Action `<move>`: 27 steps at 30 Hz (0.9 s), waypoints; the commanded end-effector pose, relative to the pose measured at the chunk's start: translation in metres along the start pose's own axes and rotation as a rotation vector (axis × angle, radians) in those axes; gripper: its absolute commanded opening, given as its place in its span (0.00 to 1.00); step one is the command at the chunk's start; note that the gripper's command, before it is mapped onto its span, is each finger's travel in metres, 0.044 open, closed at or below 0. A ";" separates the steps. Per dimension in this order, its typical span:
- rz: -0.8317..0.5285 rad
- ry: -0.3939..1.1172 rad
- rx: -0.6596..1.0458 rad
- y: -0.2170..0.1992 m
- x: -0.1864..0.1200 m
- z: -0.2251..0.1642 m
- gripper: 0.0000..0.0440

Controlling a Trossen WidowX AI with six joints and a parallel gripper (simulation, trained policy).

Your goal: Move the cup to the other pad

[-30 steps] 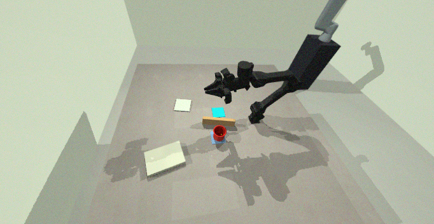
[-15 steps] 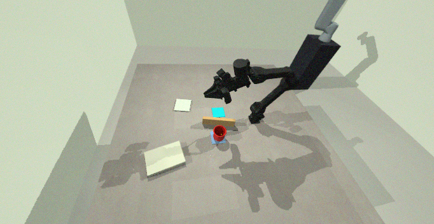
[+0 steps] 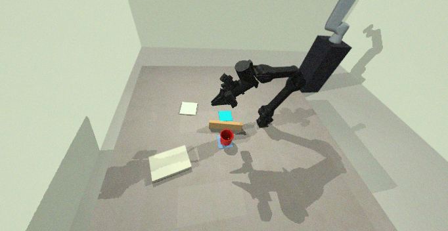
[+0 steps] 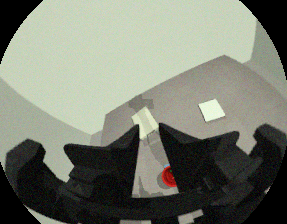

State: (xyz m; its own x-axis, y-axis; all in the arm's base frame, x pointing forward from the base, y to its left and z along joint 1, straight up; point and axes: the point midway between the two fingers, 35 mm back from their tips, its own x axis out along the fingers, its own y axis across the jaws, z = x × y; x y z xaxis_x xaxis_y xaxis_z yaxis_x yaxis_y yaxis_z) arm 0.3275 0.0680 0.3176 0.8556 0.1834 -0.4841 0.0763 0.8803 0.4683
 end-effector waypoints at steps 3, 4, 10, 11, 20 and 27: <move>-0.020 0.073 0.079 0.007 0.002 -0.005 0.29; -0.026 0.086 0.092 0.007 0.003 -0.007 0.29; -0.065 0.165 0.167 0.010 0.006 -0.016 0.29; -0.073 0.178 0.179 0.010 0.006 -0.018 0.29; -0.158 0.289 0.280 0.011 0.010 -0.034 0.27; -0.241 0.368 0.341 0.007 0.013 -0.047 0.26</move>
State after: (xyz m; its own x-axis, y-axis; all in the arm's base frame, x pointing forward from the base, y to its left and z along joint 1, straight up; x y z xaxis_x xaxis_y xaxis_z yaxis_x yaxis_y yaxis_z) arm 0.3164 0.0948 0.2824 0.5942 0.1898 -0.7816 0.4259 0.7501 0.5059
